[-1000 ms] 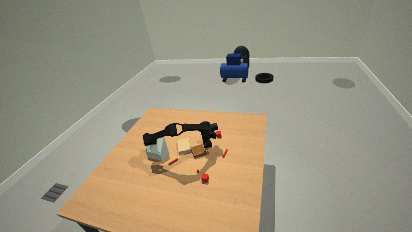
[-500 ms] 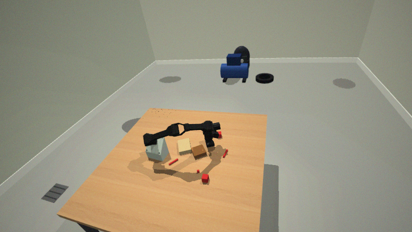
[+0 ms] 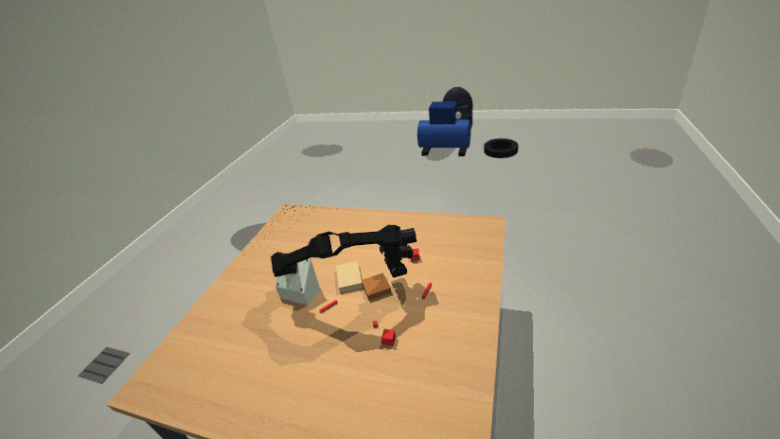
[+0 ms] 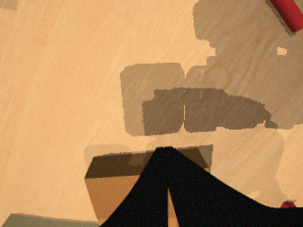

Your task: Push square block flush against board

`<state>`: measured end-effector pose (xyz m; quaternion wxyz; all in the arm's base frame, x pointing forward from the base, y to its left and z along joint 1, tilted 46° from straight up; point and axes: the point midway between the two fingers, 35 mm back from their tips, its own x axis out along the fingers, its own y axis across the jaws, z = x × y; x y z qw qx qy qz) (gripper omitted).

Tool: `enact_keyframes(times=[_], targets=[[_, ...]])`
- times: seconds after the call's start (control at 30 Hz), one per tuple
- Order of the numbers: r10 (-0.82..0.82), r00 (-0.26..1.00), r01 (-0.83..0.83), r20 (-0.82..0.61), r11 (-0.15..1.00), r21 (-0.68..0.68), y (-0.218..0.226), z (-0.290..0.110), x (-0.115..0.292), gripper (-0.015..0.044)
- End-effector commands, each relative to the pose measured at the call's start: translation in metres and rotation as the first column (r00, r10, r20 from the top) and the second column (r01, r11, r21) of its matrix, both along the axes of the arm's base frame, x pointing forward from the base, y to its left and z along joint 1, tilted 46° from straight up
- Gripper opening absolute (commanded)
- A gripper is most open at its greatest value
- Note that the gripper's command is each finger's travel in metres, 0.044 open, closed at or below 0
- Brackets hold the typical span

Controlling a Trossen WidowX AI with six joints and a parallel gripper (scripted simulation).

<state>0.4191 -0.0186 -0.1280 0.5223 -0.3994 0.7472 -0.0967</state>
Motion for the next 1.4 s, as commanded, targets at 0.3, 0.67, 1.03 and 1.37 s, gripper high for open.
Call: enact_keyframes(times=[0.3,0.67,1.03,1.37], targets=[[0.026,1.000,-0.026,-0.018,1.000,0.002,-0.026,0.008,0.004,0.0000],[0.025,1.000,-0.025,-0.019,1.000,-0.001,-0.057,-0.020,-0.004,0.0000],[0.025,0.999,-0.025,-0.019,1.000,-0.001,-0.062,-0.014,-0.014,0.0000],[0.025,0.999,-0.025,-0.020,1.000,-0.001,-0.066,-0.008,-0.025,0.0000]])
